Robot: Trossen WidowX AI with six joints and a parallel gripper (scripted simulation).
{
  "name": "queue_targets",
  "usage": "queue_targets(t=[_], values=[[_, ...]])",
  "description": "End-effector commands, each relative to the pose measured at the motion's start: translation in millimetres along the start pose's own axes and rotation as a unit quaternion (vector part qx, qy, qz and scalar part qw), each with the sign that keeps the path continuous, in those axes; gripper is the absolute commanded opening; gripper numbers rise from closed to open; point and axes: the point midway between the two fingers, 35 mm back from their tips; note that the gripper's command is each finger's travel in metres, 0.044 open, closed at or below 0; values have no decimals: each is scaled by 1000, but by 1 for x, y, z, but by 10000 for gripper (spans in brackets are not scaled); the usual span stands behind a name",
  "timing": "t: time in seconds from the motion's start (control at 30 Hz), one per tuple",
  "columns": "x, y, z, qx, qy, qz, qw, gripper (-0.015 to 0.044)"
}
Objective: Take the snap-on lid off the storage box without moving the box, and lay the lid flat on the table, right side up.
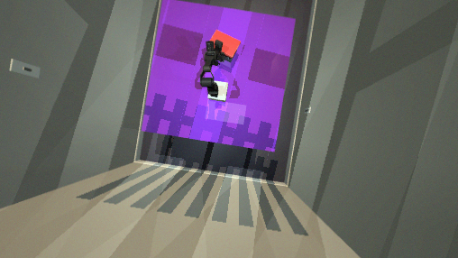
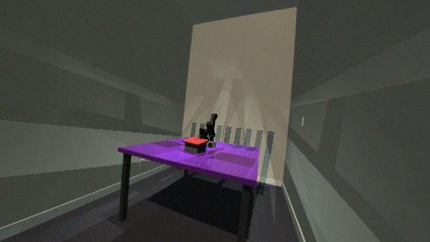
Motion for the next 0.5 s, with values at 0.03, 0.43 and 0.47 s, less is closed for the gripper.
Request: queue_targets(t=[0.03,0.43,0.47], values=[[6,2,13,-2,12,1,1000,0],[13,6,28,-2,12,1,1000,0],[14,6,29,-2,12,1,1000,0]])
Point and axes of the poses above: the point midway between the two fingers, 35 mm back from their tips, its own x axis back along the fingers, its own z axis across the jaws, y = z × x, and after that the axes turned 14 degrees about x, right-handed
